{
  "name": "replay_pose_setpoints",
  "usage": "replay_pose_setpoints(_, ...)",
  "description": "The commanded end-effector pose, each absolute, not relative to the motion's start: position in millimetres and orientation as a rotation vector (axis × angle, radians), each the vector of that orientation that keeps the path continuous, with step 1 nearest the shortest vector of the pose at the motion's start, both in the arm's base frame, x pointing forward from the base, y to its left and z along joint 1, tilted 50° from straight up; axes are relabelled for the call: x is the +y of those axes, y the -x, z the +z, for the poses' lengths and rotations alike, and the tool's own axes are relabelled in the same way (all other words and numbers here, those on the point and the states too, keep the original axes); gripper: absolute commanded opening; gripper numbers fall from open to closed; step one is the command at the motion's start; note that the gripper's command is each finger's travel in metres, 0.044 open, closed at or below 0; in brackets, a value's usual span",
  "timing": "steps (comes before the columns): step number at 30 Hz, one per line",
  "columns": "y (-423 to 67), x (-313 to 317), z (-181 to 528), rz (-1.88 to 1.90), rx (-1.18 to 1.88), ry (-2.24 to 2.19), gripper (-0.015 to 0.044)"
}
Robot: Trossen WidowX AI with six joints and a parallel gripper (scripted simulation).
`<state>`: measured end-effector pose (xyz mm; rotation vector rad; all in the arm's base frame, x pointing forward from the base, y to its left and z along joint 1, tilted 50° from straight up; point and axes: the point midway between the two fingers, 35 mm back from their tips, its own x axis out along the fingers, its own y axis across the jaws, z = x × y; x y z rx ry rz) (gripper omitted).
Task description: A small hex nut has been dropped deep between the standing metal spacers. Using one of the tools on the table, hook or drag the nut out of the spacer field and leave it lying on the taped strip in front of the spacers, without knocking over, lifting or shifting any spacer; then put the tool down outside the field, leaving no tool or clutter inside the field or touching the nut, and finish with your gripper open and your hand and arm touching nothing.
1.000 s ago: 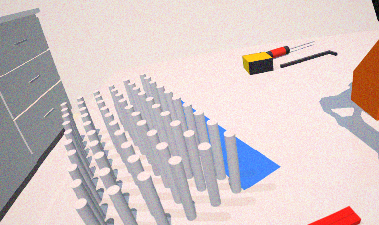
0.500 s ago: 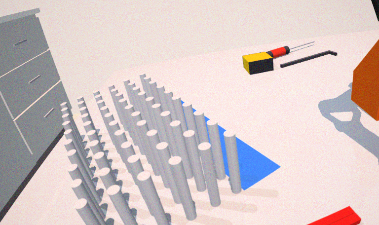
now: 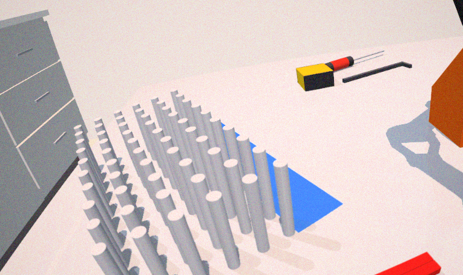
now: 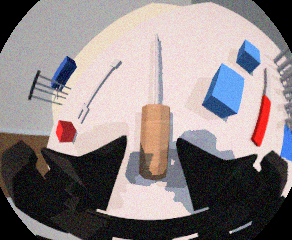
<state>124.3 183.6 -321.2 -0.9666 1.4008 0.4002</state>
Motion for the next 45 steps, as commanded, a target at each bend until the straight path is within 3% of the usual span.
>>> replay_pose_setpoints(1,-124,175,-328,0.395,1.41,0.98,0.028)
replay_pose_setpoints(8,-125,168,-333,0.391,1.42,0.985,0.028)
replay_pose_setpoints(11,-125,168,-333,0.391,1.42,0.985,0.0201)
replay_pose_setpoints(19,-125,168,-333,0.391,1.42,0.985,0.0148)
replay_pose_setpoints(25,-126,199,-315,0.394,1.419,0.98,0.0)
replay_pose_setpoints(45,-105,298,-218,0.397,1.423,0.972,0.0)
